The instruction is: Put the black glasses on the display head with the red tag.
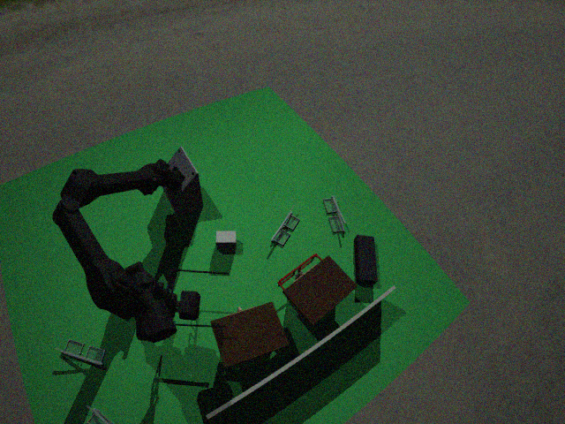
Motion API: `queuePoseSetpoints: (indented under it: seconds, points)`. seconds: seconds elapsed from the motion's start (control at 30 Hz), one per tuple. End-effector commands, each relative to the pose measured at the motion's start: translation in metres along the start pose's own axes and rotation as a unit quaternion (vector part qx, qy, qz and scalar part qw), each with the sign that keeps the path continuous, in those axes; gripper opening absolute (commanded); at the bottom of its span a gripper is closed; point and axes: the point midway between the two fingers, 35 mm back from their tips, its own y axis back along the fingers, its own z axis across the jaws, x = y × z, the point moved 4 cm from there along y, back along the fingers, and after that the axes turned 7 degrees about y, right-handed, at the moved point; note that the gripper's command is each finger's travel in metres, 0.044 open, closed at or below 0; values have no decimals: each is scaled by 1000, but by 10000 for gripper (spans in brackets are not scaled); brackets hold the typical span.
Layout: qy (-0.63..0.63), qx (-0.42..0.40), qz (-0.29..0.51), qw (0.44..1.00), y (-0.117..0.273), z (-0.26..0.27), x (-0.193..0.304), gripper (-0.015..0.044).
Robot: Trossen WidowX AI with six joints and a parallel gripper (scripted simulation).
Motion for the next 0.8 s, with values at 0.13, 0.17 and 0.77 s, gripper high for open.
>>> queuePoseSetpoints:
  seconds: [0.13,0.17,0.77]
  points:
    - [-88,-3,3,996,1,27,23,0]
    - [-99,-3,4,995,1,30,26,0]
    - [-304,2,5,953,-1,76,85,0]
